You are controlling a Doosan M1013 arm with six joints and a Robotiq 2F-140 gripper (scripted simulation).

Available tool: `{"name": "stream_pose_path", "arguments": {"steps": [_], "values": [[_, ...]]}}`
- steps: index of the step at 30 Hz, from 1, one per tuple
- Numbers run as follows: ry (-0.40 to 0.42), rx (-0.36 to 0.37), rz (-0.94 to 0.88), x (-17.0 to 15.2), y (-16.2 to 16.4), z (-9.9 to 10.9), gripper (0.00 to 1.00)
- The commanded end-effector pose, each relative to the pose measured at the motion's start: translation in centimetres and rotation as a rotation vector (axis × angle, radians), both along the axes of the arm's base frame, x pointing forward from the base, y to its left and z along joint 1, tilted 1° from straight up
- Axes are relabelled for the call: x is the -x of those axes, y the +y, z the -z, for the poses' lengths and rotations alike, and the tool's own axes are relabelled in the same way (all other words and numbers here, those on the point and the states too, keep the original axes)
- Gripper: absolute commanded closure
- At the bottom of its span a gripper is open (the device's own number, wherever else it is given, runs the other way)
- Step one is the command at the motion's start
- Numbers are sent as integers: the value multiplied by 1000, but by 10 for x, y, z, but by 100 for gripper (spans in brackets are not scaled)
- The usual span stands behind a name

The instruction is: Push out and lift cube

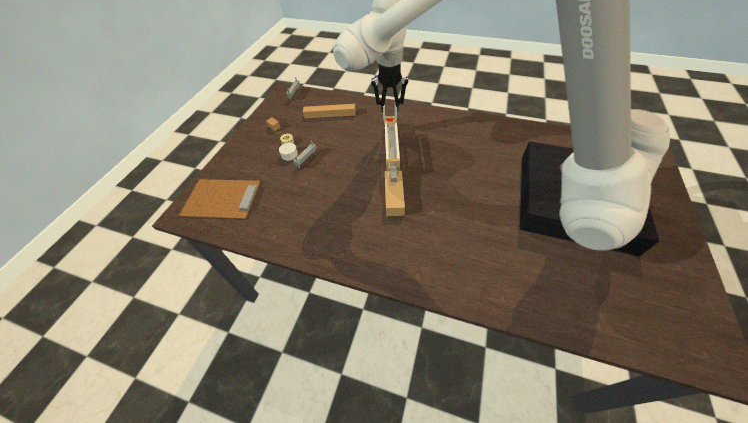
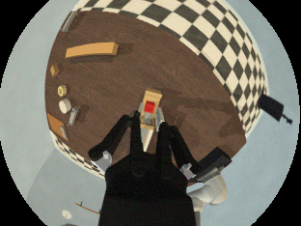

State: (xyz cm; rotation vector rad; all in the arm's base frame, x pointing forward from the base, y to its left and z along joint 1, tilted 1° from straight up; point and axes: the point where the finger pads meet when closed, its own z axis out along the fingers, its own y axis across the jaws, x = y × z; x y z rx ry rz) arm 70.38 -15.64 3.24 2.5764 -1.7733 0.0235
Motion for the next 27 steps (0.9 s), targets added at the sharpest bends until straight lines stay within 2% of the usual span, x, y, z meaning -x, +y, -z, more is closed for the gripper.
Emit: {"name": "stream_pose_path", "arguments": {"steps": [1, 15, 27], "values": [[0, 0, 0, 0, 0, 4, 75], [0, 0, 0, -1, 0, 26, 75], [0, 0, 0, -1, 0, 28, 75]]}}
